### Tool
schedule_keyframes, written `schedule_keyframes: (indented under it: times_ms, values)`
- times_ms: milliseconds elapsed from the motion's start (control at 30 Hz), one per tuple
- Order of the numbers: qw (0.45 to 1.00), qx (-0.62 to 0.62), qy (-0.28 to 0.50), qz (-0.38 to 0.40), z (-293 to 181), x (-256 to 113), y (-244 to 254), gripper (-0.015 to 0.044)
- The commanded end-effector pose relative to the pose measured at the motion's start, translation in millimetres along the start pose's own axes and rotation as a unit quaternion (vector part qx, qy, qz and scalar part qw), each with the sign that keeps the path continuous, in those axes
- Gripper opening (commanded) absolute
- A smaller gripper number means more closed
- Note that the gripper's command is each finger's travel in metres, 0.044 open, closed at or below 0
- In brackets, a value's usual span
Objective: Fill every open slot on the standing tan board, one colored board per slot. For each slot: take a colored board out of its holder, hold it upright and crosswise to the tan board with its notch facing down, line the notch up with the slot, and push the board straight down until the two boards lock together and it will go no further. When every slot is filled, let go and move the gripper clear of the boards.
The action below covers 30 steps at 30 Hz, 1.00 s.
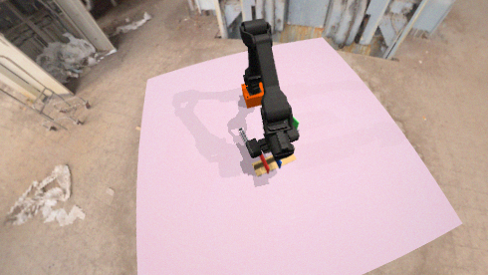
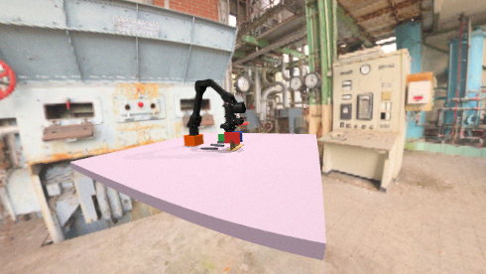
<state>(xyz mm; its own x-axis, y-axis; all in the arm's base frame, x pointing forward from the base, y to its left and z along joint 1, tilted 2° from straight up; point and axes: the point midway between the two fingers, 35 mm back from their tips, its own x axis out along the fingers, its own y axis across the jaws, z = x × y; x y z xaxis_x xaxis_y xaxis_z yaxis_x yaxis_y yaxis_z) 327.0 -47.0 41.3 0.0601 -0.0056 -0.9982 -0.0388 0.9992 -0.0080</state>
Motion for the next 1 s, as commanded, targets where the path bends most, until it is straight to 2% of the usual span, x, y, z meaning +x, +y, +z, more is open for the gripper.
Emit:
schedule_keyframes:
  times_ms: [0, 267, 467, 633, 667, 800, 967]
  values:
    - [1.000, 0.000, 0.000, 0.000, 0.0, 0.0, -0.1, 0.0161]
    - [1.000, 0.000, 0.000, 0.000, 0.3, -2.4, -0.1, 0.0161]
    - [1.000, -0.004, -0.001, 0.000, 0.3, -75.6, -0.2, 0.0161]
    - [1.000, -0.004, -0.001, 0.000, 3.2, -78.2, -0.7, 0.0161]
    - [1.000, -0.006, -0.001, 0.000, 2.1, -78.9, 2.2, 0.0181]
    - [1.000, -0.031, 0.000, 0.002, -24.2, -91.2, 55.6, 0.0181]
    - [0.998, -0.069, 0.002, 0.005, -78.7, -103.2, 115.8, 0.0181]
